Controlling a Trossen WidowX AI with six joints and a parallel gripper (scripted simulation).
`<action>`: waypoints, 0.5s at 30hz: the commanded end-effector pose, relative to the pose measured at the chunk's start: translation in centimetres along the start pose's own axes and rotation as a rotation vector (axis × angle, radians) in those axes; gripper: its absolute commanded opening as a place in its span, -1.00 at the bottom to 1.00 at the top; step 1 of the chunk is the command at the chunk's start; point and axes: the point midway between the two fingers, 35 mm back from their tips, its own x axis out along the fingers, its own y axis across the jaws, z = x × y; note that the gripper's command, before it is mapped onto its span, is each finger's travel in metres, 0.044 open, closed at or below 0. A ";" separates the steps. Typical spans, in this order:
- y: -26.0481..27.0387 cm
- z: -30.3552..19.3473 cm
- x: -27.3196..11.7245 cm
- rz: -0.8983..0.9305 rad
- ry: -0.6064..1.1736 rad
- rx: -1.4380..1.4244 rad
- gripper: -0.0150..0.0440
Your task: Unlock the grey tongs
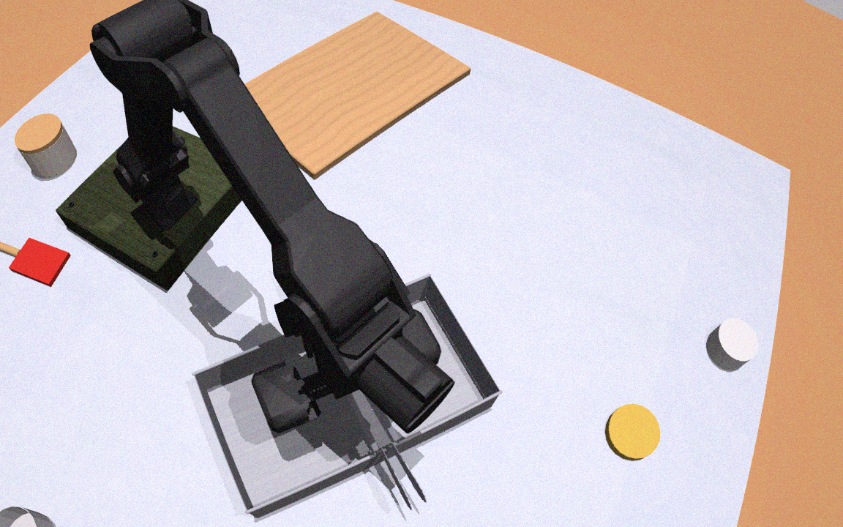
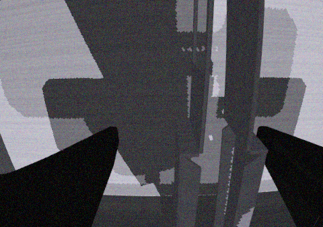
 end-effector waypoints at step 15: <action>0.0 0.0 -0.1 0.000 0.002 0.000 -0.23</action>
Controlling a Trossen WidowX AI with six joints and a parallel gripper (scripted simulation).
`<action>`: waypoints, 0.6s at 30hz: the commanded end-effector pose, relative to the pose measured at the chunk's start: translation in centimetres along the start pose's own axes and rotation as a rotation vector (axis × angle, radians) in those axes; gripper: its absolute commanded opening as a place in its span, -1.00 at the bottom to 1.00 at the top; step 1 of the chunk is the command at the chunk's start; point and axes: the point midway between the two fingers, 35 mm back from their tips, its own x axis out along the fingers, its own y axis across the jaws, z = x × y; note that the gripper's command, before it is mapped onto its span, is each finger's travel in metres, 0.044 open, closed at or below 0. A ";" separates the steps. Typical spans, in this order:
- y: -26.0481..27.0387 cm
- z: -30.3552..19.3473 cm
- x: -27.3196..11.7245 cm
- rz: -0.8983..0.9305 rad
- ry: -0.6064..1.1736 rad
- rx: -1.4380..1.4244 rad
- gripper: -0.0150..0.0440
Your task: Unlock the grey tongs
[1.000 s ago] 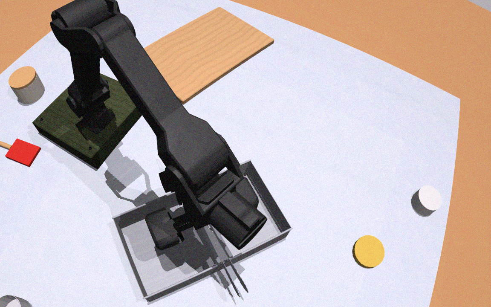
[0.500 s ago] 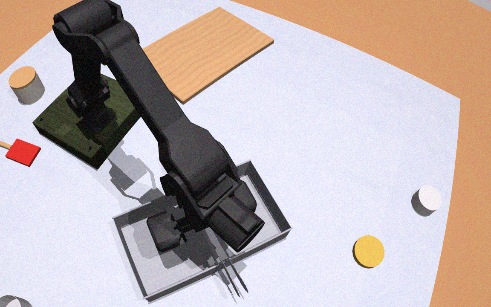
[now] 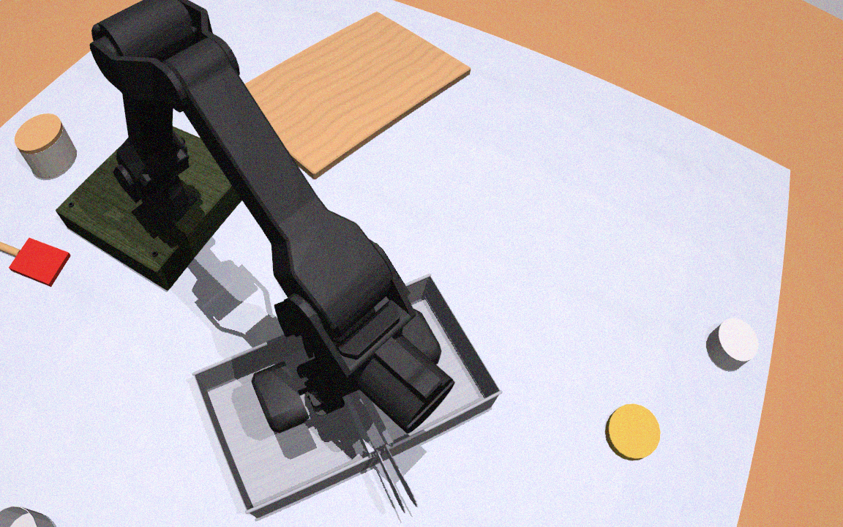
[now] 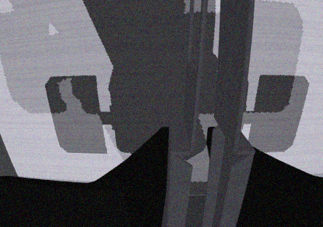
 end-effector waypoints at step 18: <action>-0.1 -0.3 -5.2 0.003 0.000 0.002 -1.00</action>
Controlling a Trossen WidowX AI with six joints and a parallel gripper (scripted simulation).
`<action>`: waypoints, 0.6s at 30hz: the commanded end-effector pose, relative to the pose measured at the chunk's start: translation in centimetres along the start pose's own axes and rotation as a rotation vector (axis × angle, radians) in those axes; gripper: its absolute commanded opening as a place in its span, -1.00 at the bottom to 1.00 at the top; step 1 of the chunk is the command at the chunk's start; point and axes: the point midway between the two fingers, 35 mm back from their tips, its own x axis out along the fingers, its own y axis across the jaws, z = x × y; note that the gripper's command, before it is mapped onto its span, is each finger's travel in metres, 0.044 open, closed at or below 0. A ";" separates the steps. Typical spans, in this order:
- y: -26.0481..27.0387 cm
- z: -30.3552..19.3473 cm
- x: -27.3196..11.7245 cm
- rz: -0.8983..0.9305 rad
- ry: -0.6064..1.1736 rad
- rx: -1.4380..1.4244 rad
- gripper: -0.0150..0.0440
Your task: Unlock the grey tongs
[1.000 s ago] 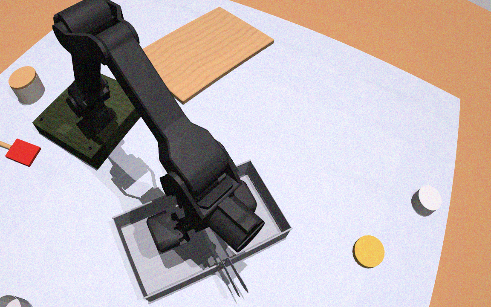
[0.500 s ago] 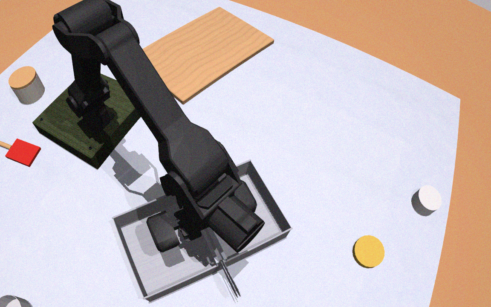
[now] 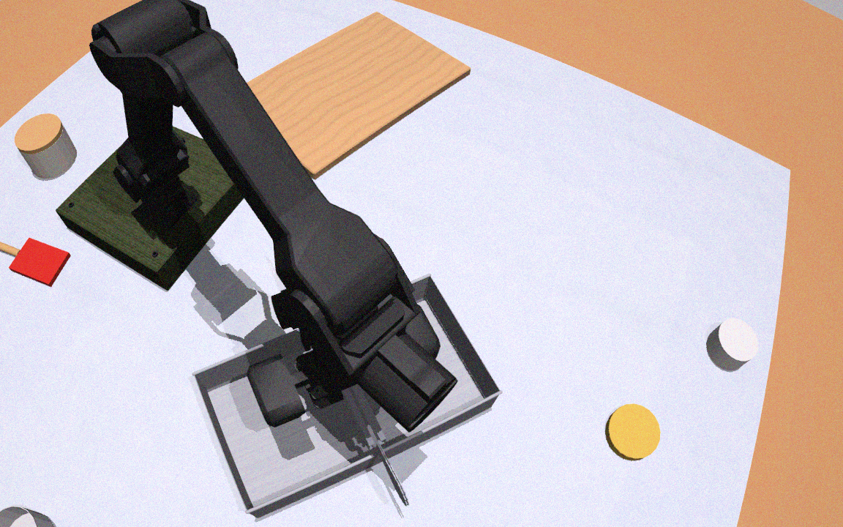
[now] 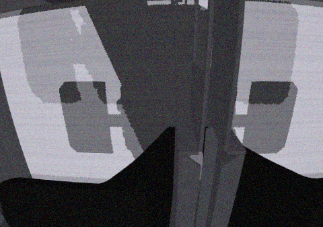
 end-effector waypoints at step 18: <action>-1.4 0.4 -6.1 -0.012 0.031 0.028 -1.00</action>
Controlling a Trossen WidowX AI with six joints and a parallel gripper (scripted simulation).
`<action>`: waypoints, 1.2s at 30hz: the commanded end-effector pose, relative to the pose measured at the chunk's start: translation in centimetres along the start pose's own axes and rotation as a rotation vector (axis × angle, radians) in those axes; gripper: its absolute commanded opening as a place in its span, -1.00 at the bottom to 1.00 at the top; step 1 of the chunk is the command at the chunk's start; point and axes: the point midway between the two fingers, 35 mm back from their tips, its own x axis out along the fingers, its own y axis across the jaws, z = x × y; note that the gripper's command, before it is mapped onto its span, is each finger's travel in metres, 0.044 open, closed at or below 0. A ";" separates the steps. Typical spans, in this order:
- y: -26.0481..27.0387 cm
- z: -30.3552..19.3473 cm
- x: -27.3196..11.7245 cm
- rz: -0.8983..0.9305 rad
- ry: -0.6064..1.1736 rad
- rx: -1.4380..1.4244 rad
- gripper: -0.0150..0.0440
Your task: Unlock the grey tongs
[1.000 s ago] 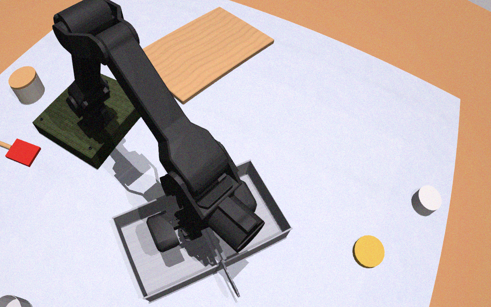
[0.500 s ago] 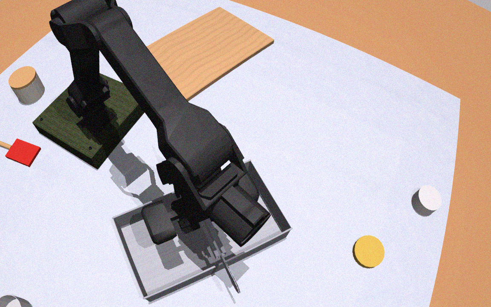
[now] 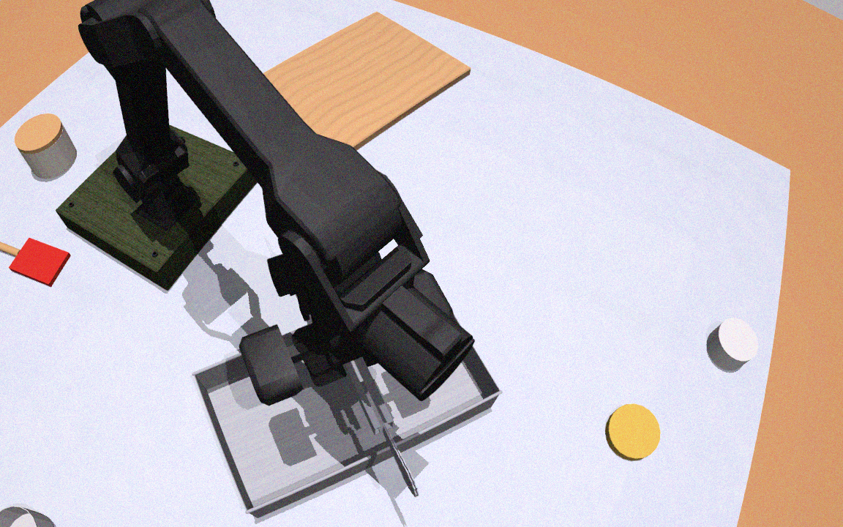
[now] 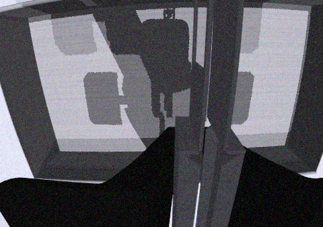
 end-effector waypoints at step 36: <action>-17.6 15.1 -0.5 -0.018 -0.012 0.436 -1.00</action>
